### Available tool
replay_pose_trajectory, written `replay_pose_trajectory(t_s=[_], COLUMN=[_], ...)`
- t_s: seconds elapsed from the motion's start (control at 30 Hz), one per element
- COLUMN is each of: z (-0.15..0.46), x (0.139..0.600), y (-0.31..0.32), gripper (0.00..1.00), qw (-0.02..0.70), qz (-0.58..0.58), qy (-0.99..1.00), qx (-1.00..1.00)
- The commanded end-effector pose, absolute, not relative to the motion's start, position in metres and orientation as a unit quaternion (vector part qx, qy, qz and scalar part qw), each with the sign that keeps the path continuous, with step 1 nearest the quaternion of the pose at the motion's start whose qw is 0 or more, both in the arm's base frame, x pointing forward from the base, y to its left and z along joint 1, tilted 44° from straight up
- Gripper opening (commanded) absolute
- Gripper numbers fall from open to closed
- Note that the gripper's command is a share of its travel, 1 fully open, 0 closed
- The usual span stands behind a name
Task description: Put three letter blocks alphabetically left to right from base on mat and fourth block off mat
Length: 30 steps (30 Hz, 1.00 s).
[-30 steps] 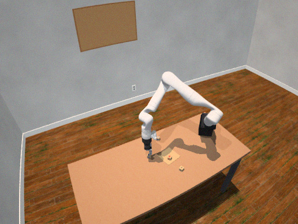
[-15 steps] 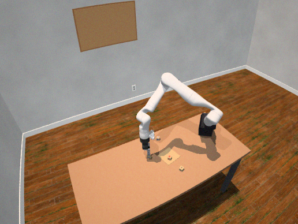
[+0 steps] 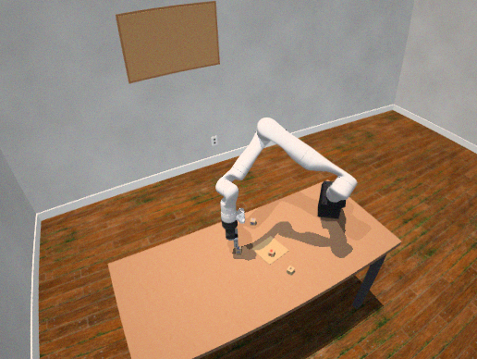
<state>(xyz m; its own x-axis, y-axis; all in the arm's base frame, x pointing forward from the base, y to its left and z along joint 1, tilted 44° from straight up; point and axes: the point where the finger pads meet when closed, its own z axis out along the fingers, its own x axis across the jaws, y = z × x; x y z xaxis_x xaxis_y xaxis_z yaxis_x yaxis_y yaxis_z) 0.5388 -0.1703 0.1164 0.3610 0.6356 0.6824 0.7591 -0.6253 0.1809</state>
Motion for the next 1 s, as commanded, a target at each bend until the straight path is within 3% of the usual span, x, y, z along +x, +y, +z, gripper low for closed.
replay_pose_trajectory(t_s=[0.0,0.97], z=[0.118,0.116], x=[0.544,0.55], y=[-0.176,-0.187], gripper=[1.0,1.0], qw=[0.082,0.084], qz=[-0.374,-0.366], qy=[-0.428,-0.429], qx=[-0.819,-0.822])
